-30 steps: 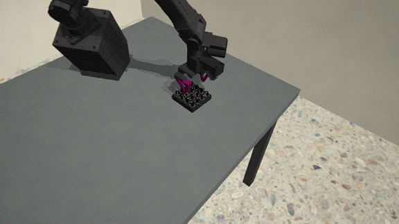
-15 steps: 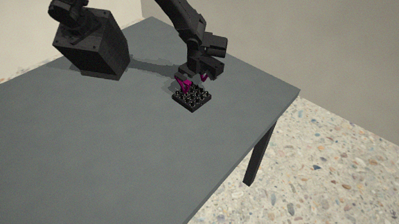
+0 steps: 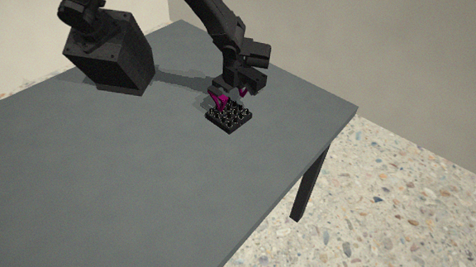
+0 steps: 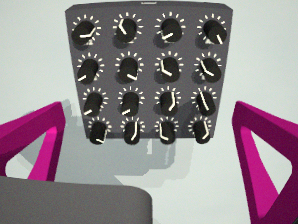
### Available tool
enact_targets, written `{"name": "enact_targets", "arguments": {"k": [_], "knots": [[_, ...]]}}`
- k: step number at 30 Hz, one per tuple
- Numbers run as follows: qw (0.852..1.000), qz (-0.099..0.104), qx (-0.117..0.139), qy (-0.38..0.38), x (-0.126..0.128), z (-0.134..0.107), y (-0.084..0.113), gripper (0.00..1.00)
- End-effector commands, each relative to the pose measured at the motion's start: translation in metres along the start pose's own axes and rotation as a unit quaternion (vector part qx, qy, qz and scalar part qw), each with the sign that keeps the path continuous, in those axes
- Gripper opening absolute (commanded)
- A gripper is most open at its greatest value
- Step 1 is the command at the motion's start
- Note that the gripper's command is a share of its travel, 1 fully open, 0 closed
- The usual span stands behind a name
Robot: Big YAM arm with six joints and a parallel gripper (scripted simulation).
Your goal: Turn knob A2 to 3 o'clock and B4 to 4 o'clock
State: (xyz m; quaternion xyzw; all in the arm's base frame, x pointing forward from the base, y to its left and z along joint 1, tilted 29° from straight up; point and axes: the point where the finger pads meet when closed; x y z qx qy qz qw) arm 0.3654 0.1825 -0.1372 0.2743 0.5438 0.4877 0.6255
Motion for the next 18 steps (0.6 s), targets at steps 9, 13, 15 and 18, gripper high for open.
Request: {"name": "enact_targets", "arguments": {"k": [9,13,15,18], "knots": [[1.000,0.011,-0.020,-0.006,0.008,-0.009,0.014,1.00],[1.000,0.011,-0.019,-0.006,0.008,-0.017,0.013,1.00],[1.000,0.011,-0.019,-0.006,0.008,-0.022,0.013,1.00],[1.000,0.011,-0.019,-0.005,0.008,-0.029,0.013,1.00]]}}
Point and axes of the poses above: the point where the finger pads meet when closed, its own y axis back along the fingers, its own x axis across the jaws, z = x × y, and after that the axes turned 1 degree about y, right-handed
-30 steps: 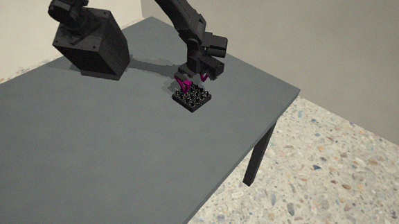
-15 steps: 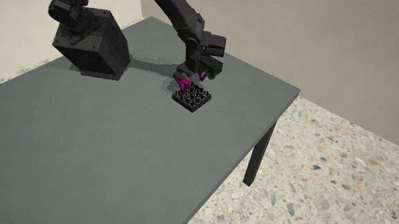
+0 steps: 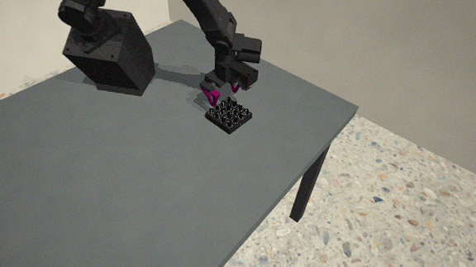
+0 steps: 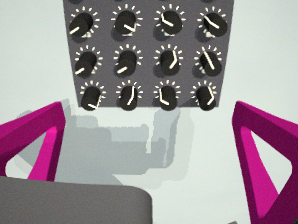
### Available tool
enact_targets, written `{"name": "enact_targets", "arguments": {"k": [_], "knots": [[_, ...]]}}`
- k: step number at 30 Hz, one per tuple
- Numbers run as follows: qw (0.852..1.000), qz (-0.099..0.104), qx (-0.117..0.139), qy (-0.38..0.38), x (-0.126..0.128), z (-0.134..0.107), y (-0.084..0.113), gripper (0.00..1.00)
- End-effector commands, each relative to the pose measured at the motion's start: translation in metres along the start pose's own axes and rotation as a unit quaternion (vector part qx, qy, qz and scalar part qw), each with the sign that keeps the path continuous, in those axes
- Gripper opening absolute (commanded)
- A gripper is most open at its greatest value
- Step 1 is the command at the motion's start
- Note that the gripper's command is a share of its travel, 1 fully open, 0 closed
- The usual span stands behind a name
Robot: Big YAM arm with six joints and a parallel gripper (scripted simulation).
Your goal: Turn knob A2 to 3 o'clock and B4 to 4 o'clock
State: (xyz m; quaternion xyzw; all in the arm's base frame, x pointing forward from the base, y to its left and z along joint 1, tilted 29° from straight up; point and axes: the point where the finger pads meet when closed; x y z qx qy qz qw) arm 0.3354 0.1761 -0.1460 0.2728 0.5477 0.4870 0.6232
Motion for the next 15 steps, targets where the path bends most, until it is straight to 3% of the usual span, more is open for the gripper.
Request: {"name": "enact_targets", "arguments": {"k": [1,15], "knots": [[1.000,0.012,-0.021,-0.010,0.009,0.001,0.013,1.00],[1.000,0.011,-0.017,-0.008,0.009,-0.015,0.010,1.00]]}}
Point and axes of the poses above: the point where the finger pads meet when closed, its own y axis back along the fingers, its own x axis across the jaws, z = x × y, and after that the axes turned 1 degree about y, right-handed
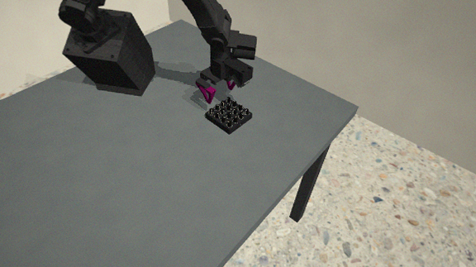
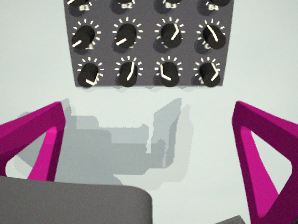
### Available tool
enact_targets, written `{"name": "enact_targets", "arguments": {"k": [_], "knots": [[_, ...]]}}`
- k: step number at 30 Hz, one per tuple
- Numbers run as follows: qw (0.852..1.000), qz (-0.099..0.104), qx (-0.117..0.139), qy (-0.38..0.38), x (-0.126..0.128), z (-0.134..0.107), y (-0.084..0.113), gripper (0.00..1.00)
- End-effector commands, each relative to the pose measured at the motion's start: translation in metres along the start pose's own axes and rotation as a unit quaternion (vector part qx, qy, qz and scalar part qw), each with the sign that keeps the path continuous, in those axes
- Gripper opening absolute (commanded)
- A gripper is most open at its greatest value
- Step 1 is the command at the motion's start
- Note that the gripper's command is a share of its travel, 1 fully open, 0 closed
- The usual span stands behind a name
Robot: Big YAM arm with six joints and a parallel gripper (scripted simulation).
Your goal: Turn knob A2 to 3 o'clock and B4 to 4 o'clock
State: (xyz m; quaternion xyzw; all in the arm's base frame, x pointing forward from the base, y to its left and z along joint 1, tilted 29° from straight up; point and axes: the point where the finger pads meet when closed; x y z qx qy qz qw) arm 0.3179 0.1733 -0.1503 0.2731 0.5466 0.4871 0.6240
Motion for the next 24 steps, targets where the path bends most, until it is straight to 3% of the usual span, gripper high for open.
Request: {"name": "enact_targets", "arguments": {"k": [1,24], "knots": [[1.000,0.011,-0.017,-0.006,0.0080,0.0031,0.0097,1.00],[1.000,0.010,-0.016,-0.009,0.0072,0.0043,0.0091,1.00]]}}
Point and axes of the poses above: the point where the finger pads meet when closed, its own y axis back along the fingers, its own x axis across the jaws, z = x × y, and after that the axes turned 1 degree about y, right-handed
